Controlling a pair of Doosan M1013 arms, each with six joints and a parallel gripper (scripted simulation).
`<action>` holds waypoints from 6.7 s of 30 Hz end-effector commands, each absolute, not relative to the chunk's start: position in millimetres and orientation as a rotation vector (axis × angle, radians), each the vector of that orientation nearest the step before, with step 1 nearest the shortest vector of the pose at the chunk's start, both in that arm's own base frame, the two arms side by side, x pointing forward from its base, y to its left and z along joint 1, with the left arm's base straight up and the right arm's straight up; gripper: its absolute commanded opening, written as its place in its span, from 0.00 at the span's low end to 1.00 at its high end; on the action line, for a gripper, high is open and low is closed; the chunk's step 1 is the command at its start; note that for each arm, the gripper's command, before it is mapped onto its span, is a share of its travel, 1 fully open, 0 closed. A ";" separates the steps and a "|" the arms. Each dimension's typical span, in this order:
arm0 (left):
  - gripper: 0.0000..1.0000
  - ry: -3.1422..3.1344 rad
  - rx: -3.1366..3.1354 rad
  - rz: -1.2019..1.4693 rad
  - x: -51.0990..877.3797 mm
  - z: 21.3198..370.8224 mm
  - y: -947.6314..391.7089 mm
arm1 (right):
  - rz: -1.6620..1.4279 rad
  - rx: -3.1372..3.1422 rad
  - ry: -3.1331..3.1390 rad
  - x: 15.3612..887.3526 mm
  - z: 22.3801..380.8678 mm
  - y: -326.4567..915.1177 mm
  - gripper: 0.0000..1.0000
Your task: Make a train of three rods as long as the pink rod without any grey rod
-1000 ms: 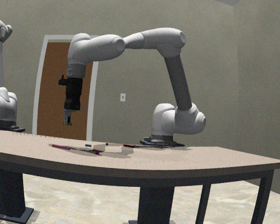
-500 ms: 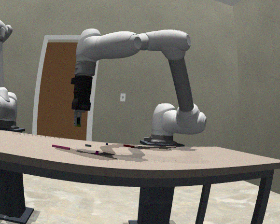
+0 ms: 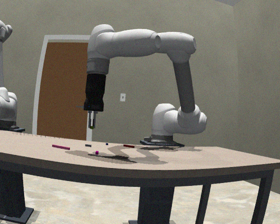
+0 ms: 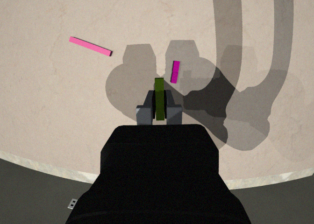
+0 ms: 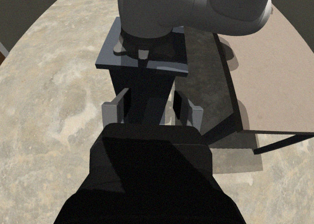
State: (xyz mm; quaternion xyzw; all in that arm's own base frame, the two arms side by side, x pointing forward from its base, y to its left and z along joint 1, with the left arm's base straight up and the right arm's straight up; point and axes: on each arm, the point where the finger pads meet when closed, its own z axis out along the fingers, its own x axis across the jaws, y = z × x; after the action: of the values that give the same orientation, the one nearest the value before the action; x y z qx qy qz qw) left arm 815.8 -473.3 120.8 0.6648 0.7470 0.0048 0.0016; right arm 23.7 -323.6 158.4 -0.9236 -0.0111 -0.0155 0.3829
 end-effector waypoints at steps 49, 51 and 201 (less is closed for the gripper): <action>0.24 2.171 2.268 0.001 838.6 39.1 -449.9 | -0.040 -2.356 -0.028 23.7 158.8 -324.0 1.00; 0.24 2.171 2.268 0.001 838.6 36.3 -449.9 | -0.040 -2.356 -0.028 23.7 158.8 -324.0 1.00; 0.42 2.171 2.268 0.001 835.7 23.7 -449.8 | -0.040 -2.356 -0.028 23.7 158.8 -324.0 1.00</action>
State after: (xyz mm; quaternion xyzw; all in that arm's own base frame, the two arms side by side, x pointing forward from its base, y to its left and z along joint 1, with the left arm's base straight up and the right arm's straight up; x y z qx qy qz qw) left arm 835.1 -449.6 22.0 0.7223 0.6915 -0.0001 -0.0001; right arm 23.7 -323.6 158.4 -0.9236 -0.0111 -0.0155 0.3829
